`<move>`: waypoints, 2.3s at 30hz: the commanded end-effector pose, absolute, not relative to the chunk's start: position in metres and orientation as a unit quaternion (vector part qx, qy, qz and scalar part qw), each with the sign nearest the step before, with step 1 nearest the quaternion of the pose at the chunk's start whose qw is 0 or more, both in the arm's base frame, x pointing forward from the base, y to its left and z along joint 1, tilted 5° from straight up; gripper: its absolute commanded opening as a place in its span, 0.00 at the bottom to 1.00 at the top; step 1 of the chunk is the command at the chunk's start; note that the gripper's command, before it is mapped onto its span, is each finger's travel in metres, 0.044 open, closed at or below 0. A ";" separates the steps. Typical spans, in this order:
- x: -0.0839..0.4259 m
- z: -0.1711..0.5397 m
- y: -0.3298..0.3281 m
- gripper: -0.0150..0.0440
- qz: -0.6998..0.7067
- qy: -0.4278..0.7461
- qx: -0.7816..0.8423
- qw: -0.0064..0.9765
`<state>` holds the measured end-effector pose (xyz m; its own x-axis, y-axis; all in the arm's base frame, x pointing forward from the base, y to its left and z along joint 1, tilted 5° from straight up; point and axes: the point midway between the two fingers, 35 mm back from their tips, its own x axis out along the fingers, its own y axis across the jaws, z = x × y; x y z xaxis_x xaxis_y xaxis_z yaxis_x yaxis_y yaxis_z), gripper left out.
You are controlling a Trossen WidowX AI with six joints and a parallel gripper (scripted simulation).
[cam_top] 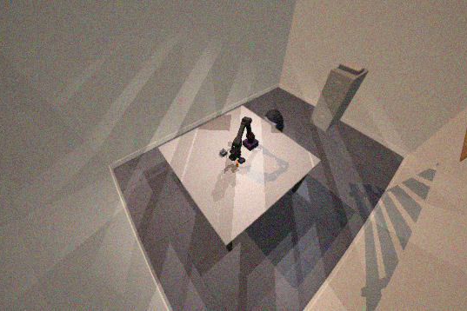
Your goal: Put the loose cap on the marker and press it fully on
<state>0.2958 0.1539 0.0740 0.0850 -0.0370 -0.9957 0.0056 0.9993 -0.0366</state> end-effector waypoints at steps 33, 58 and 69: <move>0.300 0.017 0.150 0.66 -0.015 0.677 -0.016 0.736; 0.301 0.000 0.149 0.45 -0.015 0.677 -0.017 0.736; 0.301 0.020 0.152 0.25 -0.015 0.677 -0.016 0.736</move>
